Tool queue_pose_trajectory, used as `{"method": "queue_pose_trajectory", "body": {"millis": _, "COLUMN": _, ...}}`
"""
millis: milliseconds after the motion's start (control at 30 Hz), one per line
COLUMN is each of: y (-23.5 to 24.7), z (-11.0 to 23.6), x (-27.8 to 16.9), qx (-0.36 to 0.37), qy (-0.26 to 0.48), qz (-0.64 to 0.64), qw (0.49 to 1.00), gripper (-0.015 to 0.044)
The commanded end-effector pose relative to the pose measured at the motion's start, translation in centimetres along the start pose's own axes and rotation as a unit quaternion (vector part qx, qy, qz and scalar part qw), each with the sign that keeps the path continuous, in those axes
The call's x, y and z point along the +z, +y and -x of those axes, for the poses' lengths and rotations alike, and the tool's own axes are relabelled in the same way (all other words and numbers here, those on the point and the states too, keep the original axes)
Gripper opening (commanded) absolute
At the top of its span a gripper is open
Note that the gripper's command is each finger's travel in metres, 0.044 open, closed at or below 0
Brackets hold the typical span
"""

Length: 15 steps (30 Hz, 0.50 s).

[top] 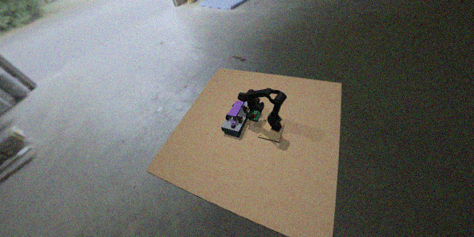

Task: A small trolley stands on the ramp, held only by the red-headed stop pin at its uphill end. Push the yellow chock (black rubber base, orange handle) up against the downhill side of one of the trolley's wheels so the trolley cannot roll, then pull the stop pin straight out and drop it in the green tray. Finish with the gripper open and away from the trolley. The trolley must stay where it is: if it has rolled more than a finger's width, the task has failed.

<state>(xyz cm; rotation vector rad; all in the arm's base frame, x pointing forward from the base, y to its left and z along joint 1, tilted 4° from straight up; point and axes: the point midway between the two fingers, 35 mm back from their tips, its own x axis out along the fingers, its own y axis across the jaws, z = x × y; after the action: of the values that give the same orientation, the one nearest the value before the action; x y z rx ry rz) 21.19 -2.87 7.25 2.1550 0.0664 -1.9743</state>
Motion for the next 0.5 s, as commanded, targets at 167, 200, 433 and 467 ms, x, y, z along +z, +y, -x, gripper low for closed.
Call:
{"method": "queue_pose_trajectory", "body": {"millis": 167, "y": 0.4, "z": 2.6, "x": 0.0, "qx": 0.002, "qy": 0.003, "qz": 0.0, "qw": 1.0, "gripper": 0.044}}
{"method": "queue_pose_trajectory", "body": {"millis": 200, "y": 0.5, "z": 3.0, "x": 0.0, "qx": 0.002, "qy": 0.003, "qz": 0.0, "qw": 1.0, "gripper": 0.044}}
{"method": "queue_pose_trajectory", "body": {"millis": 433, "y": 0.9, "z": 5.2, "x": 0.0, "qx": 0.002, "qy": 0.003, "qz": 0.0, "qw": 1.0, "gripper": 0.044}}
{"method": "queue_pose_trajectory", "body": {"millis": 467, "y": 0.9, "z": 5.5, "x": 0.0, "qx": 0.002, "qy": 0.003, "qz": 0.0, "qw": 1.0, "gripper": 0.044}}
